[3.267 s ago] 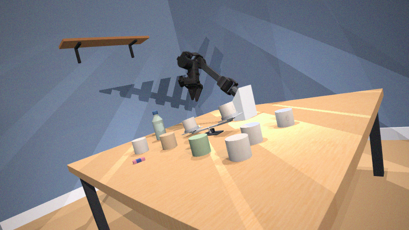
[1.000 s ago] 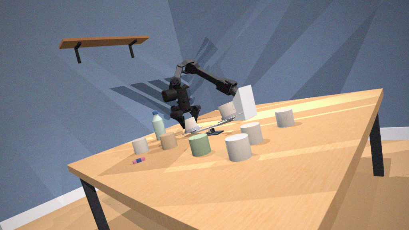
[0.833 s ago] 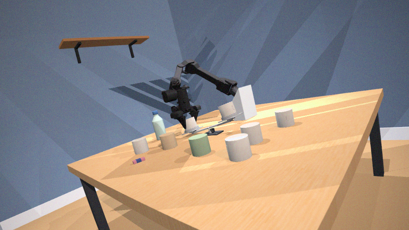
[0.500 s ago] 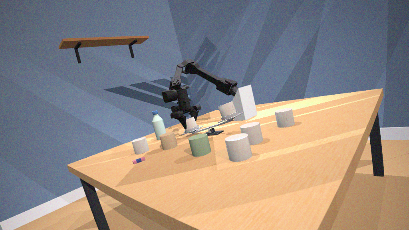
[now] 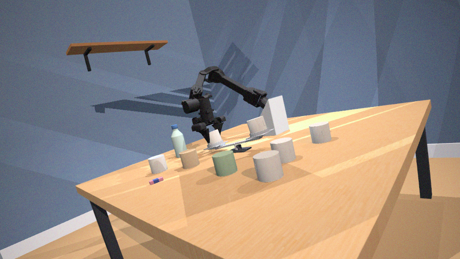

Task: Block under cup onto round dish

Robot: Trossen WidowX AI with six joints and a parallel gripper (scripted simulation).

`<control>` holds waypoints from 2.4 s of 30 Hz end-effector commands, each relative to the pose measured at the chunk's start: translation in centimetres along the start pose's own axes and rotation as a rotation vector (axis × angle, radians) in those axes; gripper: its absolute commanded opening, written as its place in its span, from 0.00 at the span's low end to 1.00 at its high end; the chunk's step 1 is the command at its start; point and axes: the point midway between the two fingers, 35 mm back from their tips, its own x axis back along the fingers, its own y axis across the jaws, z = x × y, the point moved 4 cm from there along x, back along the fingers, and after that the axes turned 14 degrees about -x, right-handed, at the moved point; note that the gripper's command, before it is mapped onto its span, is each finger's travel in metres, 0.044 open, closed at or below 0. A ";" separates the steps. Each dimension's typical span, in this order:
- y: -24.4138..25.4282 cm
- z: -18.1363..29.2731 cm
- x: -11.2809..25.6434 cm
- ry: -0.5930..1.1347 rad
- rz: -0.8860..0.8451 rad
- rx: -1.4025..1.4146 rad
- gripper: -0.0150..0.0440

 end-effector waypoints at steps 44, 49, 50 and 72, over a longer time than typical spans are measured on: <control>0.7 0.3 6.2 0.013 -0.011 -0.005 0.25; 0.6 0.3 6.9 0.013 -0.011 -0.005 0.25; 0.6 0.3 7.0 0.013 -0.011 -0.005 0.25; 0.3 0.2 9.8 0.010 -0.010 -0.004 0.25</control>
